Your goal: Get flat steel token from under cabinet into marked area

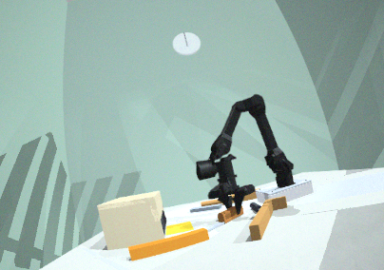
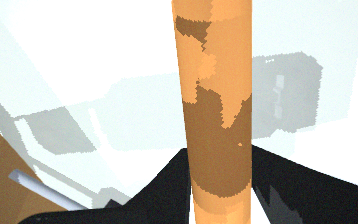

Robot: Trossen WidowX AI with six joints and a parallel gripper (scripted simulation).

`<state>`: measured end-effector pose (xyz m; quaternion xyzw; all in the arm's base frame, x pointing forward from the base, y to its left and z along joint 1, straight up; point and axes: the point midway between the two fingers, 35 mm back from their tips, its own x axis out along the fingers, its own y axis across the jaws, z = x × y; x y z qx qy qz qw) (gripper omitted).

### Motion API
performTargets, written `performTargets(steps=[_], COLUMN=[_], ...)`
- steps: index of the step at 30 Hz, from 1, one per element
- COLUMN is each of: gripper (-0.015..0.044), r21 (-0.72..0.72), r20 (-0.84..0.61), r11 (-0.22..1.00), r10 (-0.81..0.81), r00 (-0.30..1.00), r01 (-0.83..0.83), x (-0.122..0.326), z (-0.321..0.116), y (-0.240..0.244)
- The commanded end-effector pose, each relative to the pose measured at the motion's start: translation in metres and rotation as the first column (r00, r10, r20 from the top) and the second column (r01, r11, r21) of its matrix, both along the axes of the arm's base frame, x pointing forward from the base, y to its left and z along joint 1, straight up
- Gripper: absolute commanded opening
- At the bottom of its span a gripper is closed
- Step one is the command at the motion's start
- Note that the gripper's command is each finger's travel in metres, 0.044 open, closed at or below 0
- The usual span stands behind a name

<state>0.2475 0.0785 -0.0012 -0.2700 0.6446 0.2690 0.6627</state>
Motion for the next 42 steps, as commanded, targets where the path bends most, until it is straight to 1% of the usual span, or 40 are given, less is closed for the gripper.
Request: performTargets(steps=[1,42], gripper=[0.0000,0.0000], r21=[0.003,0.006], r20=[0.001,0.000], r11=[1.000,1.000], r10=[0.005,0.005], r00=[1.000,1.000], r01=[-0.005,-0.005], x=[-0.002,-0.019], z=[0.000,0.000], y=[0.004,0.042])
